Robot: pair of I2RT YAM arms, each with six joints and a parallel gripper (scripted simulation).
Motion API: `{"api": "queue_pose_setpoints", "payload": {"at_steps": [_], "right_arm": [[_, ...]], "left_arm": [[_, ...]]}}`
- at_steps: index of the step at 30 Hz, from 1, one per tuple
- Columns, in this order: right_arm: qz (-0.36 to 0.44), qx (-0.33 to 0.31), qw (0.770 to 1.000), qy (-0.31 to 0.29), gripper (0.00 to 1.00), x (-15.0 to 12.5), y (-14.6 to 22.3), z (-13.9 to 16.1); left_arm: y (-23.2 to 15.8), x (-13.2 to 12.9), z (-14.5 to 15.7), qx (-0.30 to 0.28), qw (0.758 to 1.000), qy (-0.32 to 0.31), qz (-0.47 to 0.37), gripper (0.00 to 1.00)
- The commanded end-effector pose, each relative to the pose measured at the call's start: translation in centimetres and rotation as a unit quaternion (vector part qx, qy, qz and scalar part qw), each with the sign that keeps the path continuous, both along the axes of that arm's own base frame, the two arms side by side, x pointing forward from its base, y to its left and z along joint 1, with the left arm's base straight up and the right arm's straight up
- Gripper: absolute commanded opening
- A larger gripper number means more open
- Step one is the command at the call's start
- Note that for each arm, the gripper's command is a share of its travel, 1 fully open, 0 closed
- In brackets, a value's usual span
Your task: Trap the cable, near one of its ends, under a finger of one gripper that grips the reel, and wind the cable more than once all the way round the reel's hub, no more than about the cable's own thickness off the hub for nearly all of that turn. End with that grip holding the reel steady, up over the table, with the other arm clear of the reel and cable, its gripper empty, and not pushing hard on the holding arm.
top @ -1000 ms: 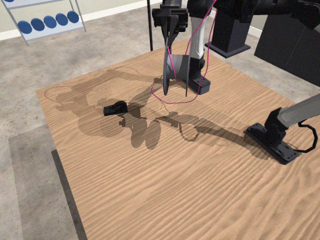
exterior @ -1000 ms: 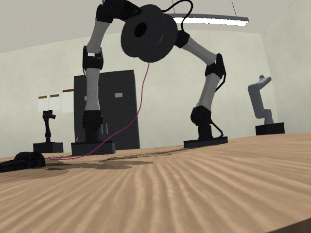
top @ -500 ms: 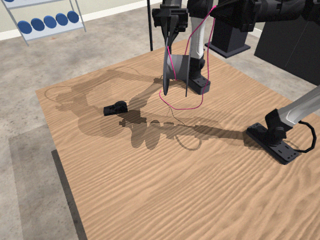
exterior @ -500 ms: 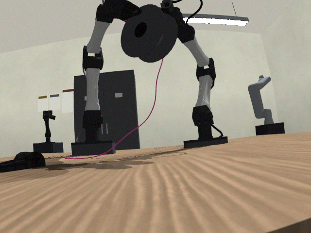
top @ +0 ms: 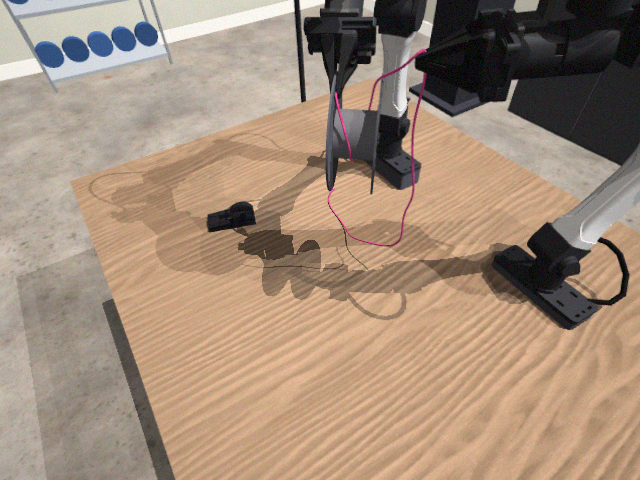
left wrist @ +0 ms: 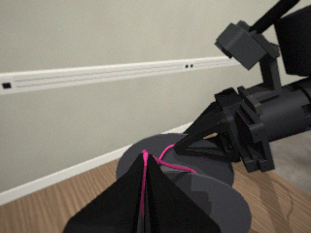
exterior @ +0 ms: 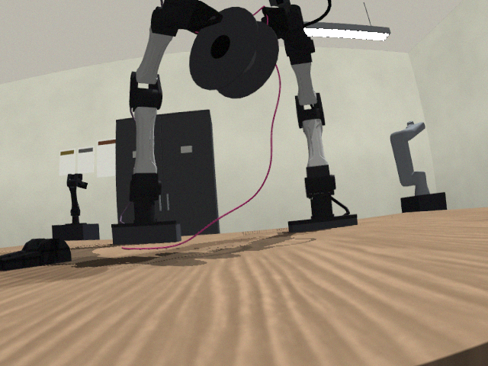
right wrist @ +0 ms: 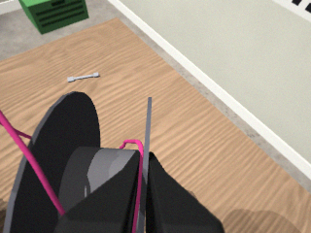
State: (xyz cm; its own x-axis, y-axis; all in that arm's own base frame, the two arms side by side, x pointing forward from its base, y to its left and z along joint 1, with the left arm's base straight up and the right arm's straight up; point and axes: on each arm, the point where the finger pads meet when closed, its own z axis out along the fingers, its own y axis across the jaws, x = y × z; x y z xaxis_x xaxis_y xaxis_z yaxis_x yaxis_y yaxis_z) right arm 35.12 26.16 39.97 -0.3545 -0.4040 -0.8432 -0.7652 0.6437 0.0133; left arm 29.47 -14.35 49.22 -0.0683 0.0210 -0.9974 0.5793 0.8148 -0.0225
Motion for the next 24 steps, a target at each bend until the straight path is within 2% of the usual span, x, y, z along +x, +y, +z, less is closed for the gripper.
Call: {"api": "queue_pose_setpoints", "payload": {"at_steps": [1,8,12,16,19,21,24], "right_arm": [[-0.006,0.021,0.999,-0.032,0.0,0.5,-0.1,2.4],[-0.006,0.021,0.999,-0.032,0.0,0.5,-0.1,2.4],[-0.006,0.021,0.999,-0.032,0.0,0.5,-0.1,2.4],[-0.006,0.021,0.999,-0.032,0.0,0.5,-0.1,2.4],[-0.006,0.021,0.999,-0.032,0.0,0.5,-0.1,2.4],[-0.006,0.021,0.999,-0.032,0.0,0.5,-0.1,2.4],[-0.006,0.021,0.999,-0.032,0.0,0.5,-0.1,2.4]], "left_arm": [[-0.6,0.4,0.6,-0.011,0.999,-0.025,-0.037,0.0],[-0.1,3.0,-0.7,-0.012,0.999,-0.024,-0.037,0.0],[0.0,5.1,0.9,-0.015,0.998,-0.046,-0.037,0.0],[0.3,7.5,0.2,-0.014,0.998,-0.043,-0.037,0.0],[0.4,7.9,-0.1,-0.014,0.998,-0.042,-0.037,0.0],[0.7,8.5,-2.2,-0.012,0.999,-0.025,-0.037,0.0],[1.2,8.3,-2.4,-0.013,0.999,-0.034,-0.037,0.0]]}}
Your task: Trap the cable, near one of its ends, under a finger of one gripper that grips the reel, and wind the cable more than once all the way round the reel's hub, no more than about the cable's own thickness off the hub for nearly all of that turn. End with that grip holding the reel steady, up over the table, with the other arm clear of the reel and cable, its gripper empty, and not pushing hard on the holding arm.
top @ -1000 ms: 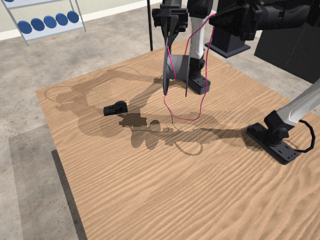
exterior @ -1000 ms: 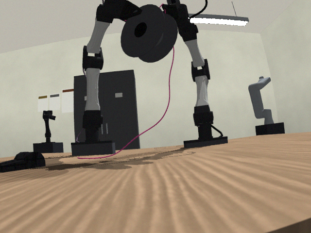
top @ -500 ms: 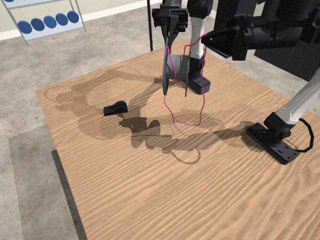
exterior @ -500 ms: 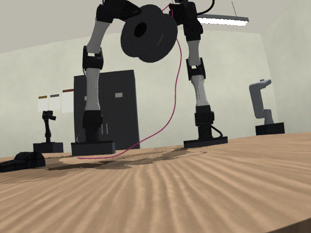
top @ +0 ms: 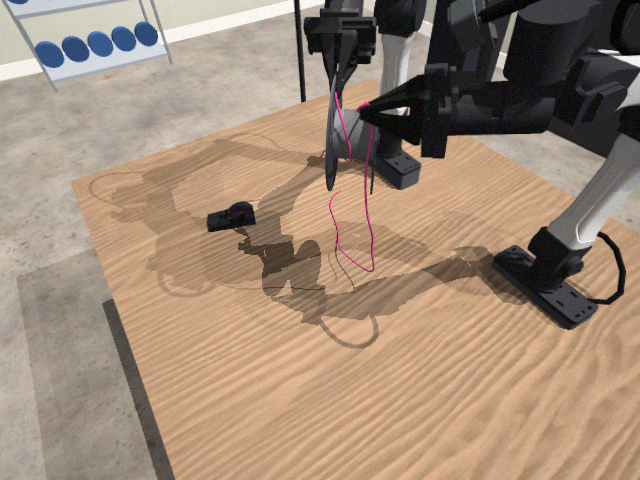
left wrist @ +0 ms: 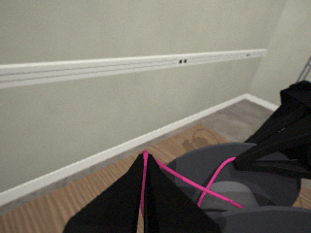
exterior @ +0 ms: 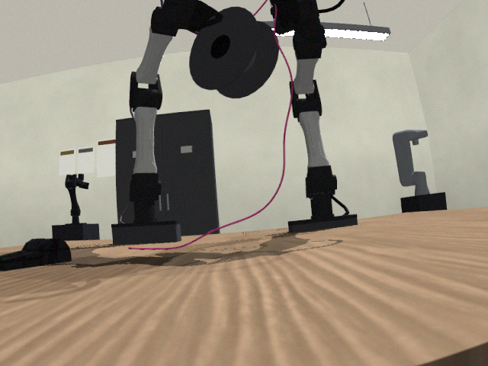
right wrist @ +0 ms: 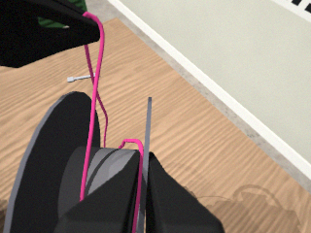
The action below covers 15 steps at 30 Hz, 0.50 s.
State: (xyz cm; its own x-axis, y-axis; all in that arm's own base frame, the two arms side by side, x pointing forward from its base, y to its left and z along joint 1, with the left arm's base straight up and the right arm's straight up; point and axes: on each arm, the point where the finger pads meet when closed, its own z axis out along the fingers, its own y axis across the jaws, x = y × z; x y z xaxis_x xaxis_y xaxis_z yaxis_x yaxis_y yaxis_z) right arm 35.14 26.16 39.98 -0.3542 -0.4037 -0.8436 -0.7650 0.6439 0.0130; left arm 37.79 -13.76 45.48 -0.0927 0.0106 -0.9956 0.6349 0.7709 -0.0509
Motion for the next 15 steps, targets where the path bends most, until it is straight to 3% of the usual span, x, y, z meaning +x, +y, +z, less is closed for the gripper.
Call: {"api": "queue_pose_setpoints", "payload": {"at_steps": [1,15], "right_arm": [[-0.006,0.021,0.999,-0.032,0.0,0.4,-0.1,2.3],[-0.006,0.021,0.999,-0.032,0.0,0.4,-0.1,2.3]], "left_arm": [[0.7,0.0,1.2,-0.007,0.999,-0.048,0.0,0.0],[1.8,1.0,-2.1,-0.007,0.999,-0.047,0.001,0.0]]}}
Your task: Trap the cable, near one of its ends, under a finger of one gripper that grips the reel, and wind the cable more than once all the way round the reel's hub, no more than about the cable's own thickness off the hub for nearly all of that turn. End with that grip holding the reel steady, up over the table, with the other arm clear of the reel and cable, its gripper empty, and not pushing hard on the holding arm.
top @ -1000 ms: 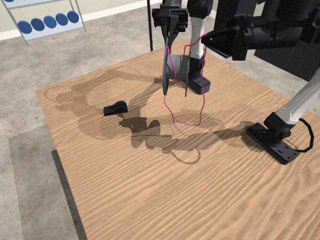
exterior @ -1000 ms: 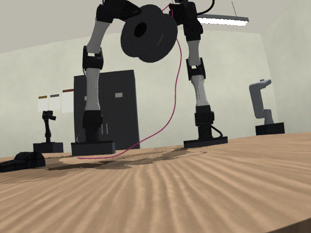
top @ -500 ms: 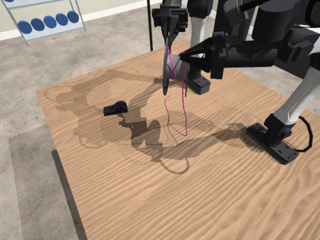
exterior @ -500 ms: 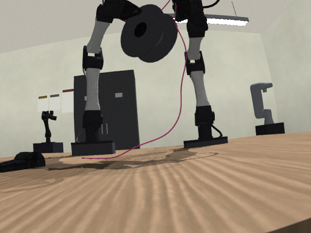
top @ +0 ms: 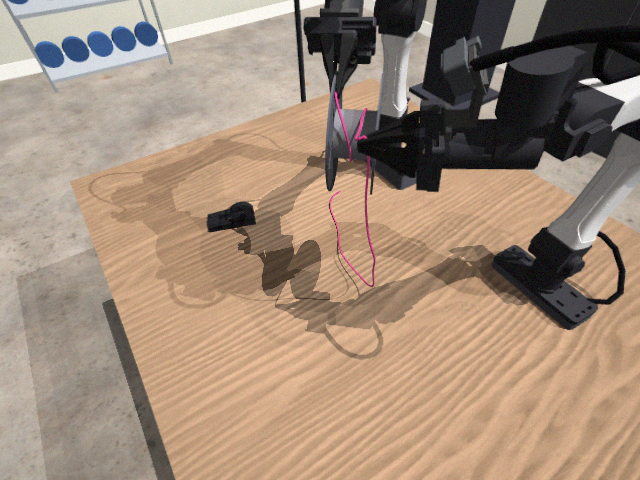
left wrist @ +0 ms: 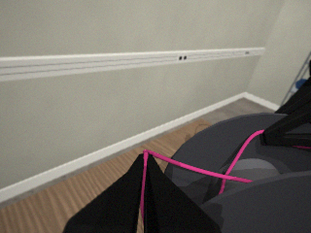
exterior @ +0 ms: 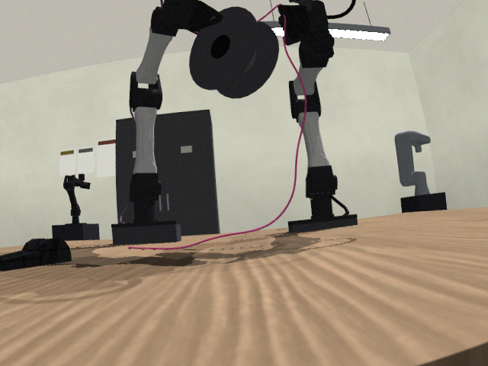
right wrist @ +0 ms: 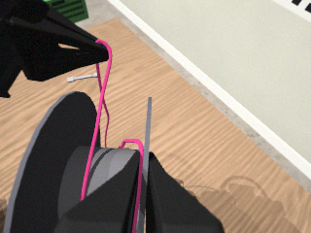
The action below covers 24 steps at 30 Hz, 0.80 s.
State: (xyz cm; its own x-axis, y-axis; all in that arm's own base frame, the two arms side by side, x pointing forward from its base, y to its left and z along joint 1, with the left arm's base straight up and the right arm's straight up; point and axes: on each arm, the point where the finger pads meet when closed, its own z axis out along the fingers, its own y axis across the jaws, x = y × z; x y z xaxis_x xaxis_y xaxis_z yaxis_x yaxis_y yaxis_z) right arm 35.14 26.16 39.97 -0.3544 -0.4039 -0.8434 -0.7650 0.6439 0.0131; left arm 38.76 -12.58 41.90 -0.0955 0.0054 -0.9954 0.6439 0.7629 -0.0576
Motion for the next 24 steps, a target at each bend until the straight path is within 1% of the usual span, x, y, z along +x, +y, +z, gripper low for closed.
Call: {"api": "queue_pose_setpoints", "payload": {"at_steps": [1,12,14,24], "right_arm": [[-0.006,0.021,0.999,-0.032,0.0,0.4,-0.1,2.4],[-0.006,0.021,0.999,-0.032,0.0,0.4,-0.1,2.4],[-0.006,0.021,0.999,-0.032,0.0,0.4,-0.1,2.4],[-0.005,0.021,0.999,-0.032,0.0,0.4,-0.1,2.4]], "left_arm": [[0.7,0.1,1.1,-0.004,0.999,-0.047,0.008,0.0],[1.2,0.3,-1.3,-0.003,0.999,-0.049,0.011,0.0],[1.2,0.3,-1.3,-0.003,0.999,-0.049,0.011,0.0],[1.1,0.3,-3.1,-0.003,0.999,-0.049,0.012,0.0]]}}
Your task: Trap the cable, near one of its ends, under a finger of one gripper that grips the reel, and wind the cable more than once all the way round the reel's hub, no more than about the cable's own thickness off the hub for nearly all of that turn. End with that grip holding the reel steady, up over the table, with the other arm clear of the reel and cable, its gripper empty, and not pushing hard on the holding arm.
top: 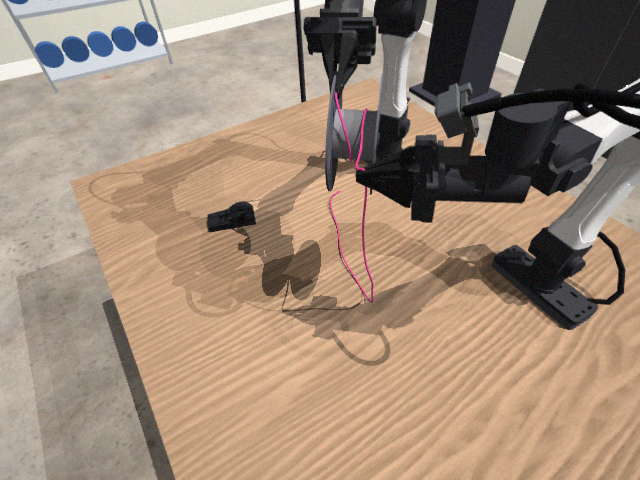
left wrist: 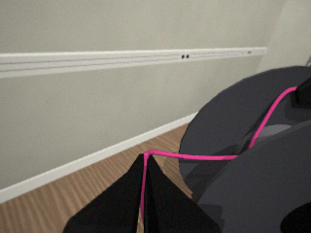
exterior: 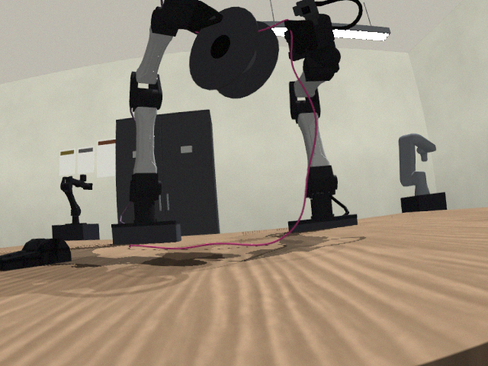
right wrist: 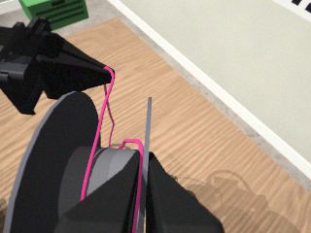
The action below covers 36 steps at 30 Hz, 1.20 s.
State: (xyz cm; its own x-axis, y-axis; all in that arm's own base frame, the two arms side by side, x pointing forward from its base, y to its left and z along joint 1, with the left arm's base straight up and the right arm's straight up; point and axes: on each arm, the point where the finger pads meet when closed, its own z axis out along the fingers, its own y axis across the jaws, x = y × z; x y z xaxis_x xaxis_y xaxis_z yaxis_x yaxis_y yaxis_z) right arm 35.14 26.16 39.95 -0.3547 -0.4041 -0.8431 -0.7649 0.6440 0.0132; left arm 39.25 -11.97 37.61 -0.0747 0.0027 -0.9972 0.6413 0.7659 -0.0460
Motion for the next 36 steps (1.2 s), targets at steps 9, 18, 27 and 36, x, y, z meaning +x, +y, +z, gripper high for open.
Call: {"api": "queue_pose_setpoints", "payload": {"at_steps": [9,18,27,36], "right_arm": [[-0.005,0.021,0.999,-0.032,0.0,0.4,-0.1,2.4],[-0.005,0.021,0.999,-0.032,0.0,0.4,-0.1,2.4],[-0.005,0.021,0.999,-0.032,0.0,0.4,-0.1,2.4],[-0.005,0.021,0.999,-0.032,0.0,0.4,-0.1,2.4]], "left_arm": [[0.0,-0.4,0.2,-0.002,0.999,-0.039,0.005,0.0],[-0.2,-0.5,-0.8,-0.002,0.999,-0.038,0.005,0.0],[-0.2,-0.7,-1.3,-0.002,0.999,-0.04,0.006,0.0],[-0.4,-0.7,-2.0,-0.002,0.999,-0.038,0.006,0.0]]}}
